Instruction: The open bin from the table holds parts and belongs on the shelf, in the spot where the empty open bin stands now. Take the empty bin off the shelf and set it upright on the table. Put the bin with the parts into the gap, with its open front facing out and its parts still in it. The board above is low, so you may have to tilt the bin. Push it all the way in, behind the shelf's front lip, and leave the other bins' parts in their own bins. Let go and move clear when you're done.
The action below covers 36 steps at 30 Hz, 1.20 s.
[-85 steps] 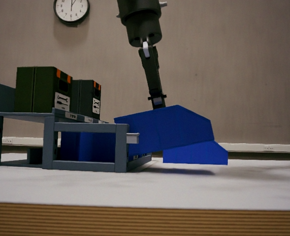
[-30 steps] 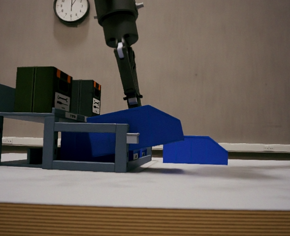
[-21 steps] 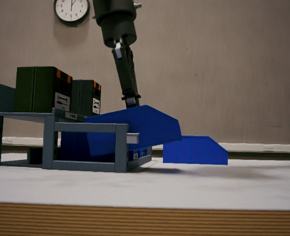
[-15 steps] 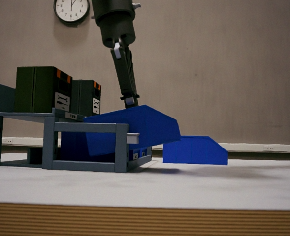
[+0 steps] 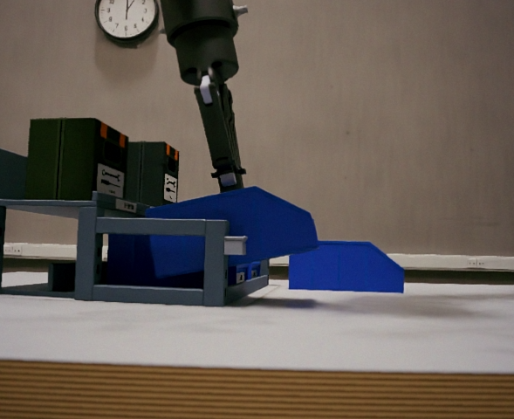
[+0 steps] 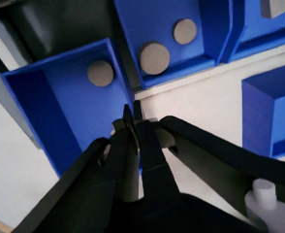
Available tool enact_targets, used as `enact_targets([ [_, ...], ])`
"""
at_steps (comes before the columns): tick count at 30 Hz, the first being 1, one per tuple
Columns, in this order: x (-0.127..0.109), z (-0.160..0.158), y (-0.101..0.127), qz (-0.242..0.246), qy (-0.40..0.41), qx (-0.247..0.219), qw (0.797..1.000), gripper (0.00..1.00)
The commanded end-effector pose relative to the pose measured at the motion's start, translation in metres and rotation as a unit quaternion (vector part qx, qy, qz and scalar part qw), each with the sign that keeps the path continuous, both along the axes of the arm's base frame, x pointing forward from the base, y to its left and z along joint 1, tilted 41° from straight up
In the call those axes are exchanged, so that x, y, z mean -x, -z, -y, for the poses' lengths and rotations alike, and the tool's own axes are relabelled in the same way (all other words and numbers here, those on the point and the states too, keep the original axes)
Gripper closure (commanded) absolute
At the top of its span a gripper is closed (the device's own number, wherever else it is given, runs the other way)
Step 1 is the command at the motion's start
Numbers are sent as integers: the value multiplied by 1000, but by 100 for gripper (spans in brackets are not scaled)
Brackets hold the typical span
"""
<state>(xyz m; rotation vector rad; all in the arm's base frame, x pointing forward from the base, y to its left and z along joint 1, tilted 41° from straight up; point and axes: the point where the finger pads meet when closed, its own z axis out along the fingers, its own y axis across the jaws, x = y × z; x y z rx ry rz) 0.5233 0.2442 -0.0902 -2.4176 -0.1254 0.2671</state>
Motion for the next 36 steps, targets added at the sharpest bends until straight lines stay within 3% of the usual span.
enact_targets([
  [1, -1, 1, -1, 1, 0, 0, 1000, 90],
  [36, -1, -2, 3, 1, 0, 0, 1000, 90],
])
